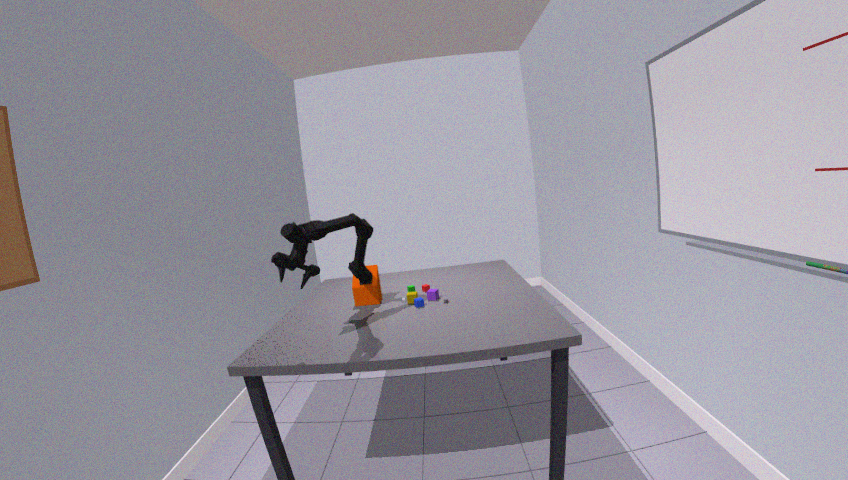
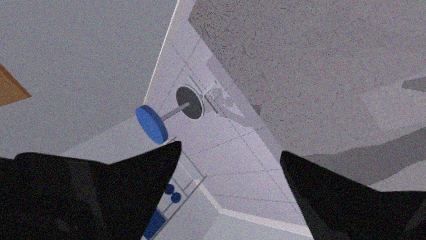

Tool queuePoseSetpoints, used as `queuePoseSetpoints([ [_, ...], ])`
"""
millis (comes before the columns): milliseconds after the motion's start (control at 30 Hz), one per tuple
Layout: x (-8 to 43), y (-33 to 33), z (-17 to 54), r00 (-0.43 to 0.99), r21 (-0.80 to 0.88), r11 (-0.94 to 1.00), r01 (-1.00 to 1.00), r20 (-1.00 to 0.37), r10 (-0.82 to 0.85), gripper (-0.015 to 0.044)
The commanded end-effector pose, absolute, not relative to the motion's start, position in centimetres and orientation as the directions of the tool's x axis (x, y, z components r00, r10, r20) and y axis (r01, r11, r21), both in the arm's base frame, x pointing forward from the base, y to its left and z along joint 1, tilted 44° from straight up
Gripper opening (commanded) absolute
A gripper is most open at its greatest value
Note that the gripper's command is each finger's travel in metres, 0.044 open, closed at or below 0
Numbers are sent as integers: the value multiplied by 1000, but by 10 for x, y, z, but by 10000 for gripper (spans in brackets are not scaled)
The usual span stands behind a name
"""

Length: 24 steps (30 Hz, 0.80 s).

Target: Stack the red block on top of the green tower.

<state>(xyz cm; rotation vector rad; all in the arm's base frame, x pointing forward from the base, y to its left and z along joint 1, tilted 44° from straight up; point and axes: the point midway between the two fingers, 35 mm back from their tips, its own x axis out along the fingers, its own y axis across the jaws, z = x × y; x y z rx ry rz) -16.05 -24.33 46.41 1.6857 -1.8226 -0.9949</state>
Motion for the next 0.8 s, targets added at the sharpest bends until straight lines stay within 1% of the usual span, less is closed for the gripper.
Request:
queuePoseSetpoints([
  [0, -160, -244, 464, -139, 764, -15, -645, -137, -981, 426],
  [33, -158, -244, 464, -134, 766, -19, -643, -136, -982, 440],
  [200, -136, -256, 466, -60, 791, -68, -609, -131, -990, 440],
  [467, -115, -294, 441, 44, 820, -196, -538, -205, -978, 440],
  [767, -73, -337, 407, 174, 846, -347, -404, -302, -937, 440],
])
